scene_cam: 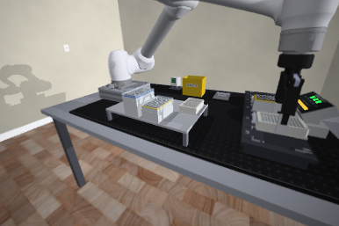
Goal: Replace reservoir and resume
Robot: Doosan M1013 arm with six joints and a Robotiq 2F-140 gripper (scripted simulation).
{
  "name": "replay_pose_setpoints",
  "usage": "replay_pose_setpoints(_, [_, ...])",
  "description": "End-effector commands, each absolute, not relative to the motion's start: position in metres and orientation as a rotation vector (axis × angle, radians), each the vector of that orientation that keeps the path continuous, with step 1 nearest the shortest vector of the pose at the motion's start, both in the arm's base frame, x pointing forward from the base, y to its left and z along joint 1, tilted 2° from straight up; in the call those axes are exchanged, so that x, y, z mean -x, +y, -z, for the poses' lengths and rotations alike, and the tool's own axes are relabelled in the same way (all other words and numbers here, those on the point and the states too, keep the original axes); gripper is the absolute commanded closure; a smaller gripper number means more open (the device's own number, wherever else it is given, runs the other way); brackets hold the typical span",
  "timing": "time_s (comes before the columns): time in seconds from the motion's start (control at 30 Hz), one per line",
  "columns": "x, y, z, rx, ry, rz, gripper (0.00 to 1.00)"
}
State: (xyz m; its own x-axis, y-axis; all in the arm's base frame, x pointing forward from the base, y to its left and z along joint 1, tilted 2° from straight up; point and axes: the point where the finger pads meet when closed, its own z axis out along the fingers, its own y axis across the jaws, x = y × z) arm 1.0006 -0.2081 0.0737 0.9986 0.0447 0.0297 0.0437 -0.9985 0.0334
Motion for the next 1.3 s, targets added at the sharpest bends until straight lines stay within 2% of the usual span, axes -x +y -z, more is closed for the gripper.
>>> replay_pose_setpoints(0.0, [-0.998, -0.209, -0.063, -3.111, 0.065, -0.037, 1.0])
replay_pose_setpoints(0.47, [-0.998, -0.21, -0.041, -3.111, 0.065, -0.037, 1.0])
replay_pose_setpoints(1.27, [-0.999, -0.21, -0.041, -3.111, 0.065, -0.037, 1.0])
